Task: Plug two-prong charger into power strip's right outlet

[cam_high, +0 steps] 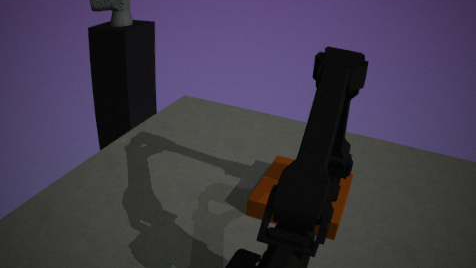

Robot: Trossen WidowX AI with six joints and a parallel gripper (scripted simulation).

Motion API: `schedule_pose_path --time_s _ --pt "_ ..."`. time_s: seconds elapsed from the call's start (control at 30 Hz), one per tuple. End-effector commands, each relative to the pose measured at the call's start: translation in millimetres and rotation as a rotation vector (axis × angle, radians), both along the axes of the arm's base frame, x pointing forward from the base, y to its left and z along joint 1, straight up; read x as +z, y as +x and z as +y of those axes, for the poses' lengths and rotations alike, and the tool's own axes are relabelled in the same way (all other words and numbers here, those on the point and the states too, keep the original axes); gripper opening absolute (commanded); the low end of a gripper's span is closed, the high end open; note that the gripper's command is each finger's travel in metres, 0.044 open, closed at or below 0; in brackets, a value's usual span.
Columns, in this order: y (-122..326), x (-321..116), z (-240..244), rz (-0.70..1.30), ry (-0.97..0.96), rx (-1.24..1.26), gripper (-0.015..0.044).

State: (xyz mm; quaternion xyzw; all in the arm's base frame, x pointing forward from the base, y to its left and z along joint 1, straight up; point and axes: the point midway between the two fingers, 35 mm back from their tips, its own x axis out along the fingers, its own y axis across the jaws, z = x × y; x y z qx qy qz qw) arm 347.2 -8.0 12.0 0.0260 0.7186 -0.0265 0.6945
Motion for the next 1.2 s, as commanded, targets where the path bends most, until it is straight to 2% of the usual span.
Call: schedule_pose_path --time_s 0.0,1.17 --pt "1.9 0.3 0.4 0.0 0.004 -0.003 0.0" --pt "14.3 1.2 -0.5 -0.001 0.004 -0.003 0.0"
